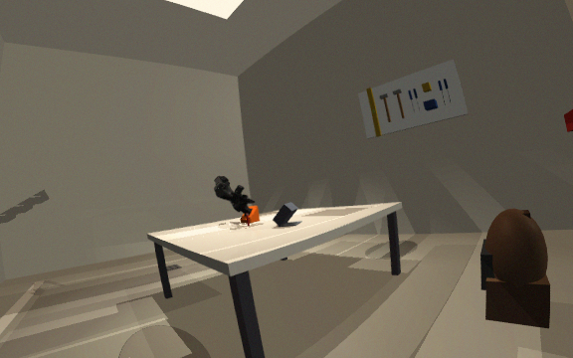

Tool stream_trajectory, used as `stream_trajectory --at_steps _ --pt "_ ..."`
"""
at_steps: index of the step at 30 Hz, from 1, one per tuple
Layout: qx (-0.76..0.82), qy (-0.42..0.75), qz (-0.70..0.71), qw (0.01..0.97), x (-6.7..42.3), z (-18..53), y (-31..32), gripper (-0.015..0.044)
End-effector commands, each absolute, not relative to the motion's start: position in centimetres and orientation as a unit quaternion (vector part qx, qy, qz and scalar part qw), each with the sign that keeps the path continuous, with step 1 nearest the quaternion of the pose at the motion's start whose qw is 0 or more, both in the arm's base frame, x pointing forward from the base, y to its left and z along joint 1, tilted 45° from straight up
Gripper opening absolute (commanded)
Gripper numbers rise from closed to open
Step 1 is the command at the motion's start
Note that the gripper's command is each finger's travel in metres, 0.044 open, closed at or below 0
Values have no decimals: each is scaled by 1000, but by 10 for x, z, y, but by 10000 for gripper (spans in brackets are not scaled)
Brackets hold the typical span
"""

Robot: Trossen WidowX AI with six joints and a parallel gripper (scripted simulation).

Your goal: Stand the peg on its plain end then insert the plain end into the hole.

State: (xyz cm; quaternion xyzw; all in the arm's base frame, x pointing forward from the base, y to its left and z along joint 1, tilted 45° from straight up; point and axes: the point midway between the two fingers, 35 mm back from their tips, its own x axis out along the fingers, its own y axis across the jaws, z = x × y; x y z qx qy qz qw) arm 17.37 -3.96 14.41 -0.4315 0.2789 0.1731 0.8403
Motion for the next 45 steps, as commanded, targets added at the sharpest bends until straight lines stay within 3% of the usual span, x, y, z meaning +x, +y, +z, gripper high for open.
stream_trajectory --at_steps 1,12,21,45 --pt "-439 258 142 849 173 166 -28 440" --pt "-400 166 83 898 156 215 -1 440" --pt "-396 169 82 899 156 215 -1 440" --pt "-262 468 55 842 167 160 -25 440"
